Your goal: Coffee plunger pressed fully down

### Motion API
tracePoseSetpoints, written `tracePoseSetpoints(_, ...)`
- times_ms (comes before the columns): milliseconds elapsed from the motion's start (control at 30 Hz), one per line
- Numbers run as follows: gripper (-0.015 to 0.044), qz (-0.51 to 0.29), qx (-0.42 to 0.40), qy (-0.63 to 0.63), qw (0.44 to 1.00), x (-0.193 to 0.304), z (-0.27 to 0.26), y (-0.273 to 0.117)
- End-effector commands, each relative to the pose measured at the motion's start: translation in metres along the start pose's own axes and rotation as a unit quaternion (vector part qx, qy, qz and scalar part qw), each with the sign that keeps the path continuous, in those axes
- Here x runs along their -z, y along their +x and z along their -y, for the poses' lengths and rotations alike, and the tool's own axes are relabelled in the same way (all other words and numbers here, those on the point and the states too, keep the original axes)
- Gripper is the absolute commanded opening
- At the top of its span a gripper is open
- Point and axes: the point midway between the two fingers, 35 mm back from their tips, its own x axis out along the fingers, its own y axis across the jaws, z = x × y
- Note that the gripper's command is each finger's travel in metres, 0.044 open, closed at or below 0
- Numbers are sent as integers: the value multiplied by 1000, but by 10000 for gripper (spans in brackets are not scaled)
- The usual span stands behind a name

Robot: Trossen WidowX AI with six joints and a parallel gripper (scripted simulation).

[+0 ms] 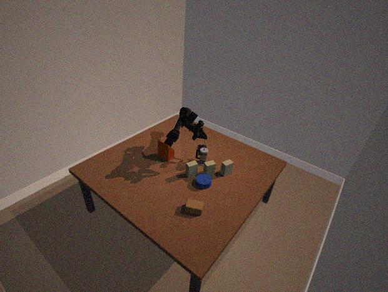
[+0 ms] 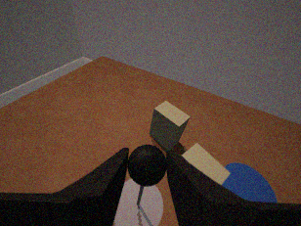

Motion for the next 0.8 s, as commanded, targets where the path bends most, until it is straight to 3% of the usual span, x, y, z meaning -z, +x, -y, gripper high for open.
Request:
tracePoseSetpoints(0,117,-3,2,2,1000,7,3,5)
tracePoseSetpoints(767,117,-7,6,0,1000,36,10,28)
